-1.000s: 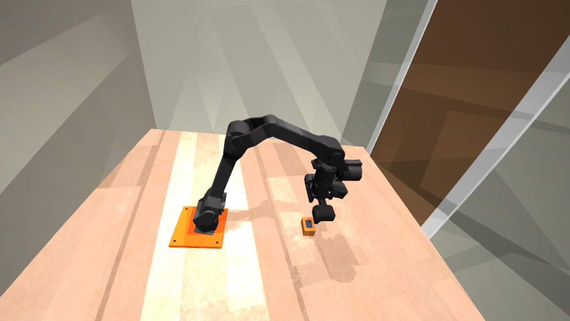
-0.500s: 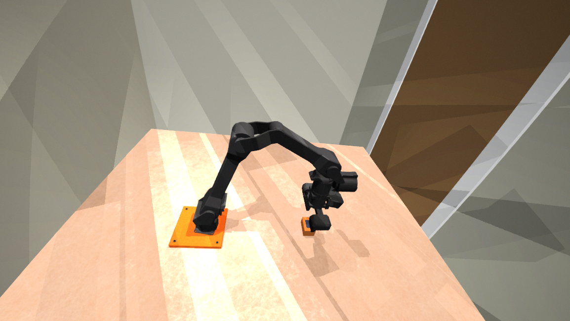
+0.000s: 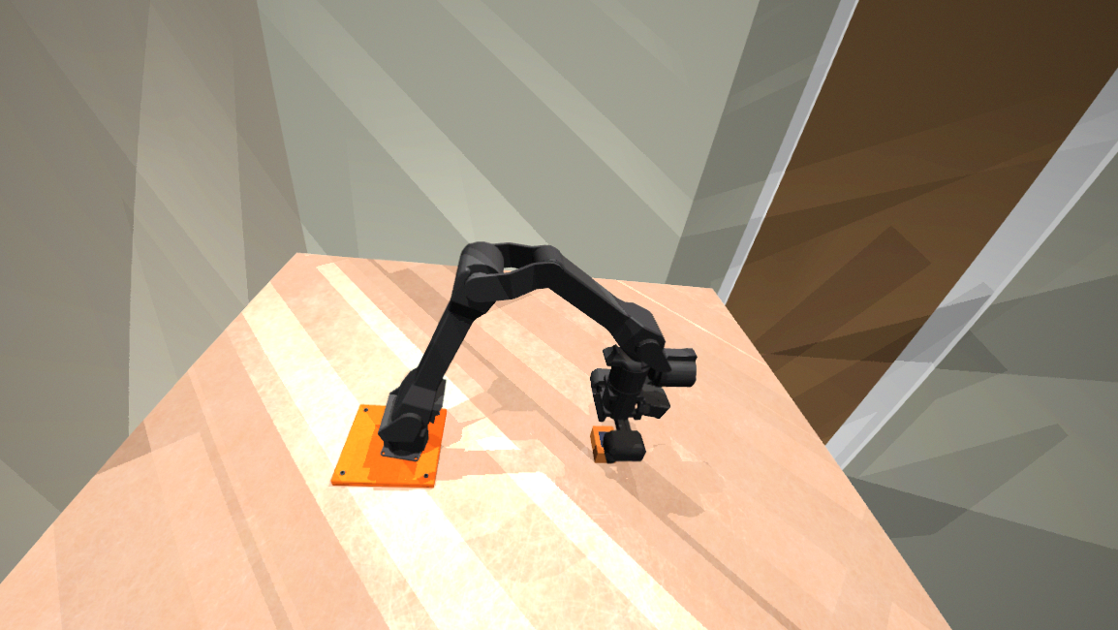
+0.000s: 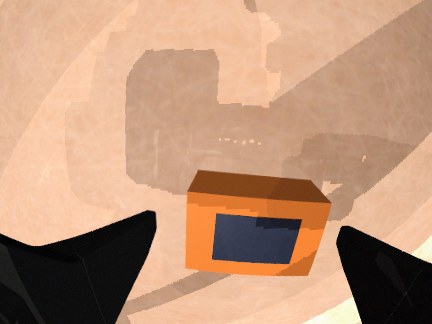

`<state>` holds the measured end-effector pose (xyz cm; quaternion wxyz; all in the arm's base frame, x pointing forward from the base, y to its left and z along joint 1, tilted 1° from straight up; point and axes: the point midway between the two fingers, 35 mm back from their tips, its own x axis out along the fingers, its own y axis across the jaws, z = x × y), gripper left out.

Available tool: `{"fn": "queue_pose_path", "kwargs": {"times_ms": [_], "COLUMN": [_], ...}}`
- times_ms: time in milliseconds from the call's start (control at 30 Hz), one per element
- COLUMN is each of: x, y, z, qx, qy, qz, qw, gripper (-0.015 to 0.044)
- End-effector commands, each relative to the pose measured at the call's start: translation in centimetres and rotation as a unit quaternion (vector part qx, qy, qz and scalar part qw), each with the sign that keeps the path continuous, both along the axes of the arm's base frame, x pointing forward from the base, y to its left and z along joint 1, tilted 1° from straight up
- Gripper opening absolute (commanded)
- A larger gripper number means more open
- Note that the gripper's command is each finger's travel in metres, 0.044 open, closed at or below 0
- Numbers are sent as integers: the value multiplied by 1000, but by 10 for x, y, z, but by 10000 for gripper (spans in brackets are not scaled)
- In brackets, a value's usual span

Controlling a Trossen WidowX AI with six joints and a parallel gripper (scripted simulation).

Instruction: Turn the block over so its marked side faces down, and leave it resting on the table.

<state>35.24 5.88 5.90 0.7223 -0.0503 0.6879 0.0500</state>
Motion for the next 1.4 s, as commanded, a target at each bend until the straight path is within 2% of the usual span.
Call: {"fn": "queue_pose_path", "kwargs": {"times_ms": [0,100,267,1000,1200,1367], "x": [-1,-1,-1,-1,-2,-2], "y": [-1,-1,-1,-1,-1,-1], "z": [-8,-10,-10,-10,16,20], "qx": [-2,-2,-2,-2,-2,-1], "qy": [1,1,1,1,1,0], "qz": [0,0,0,0,0,0], "qw": [1000,1000,1000,1000,1000,1000], "gripper": [440,440,309,162,5,0]}}
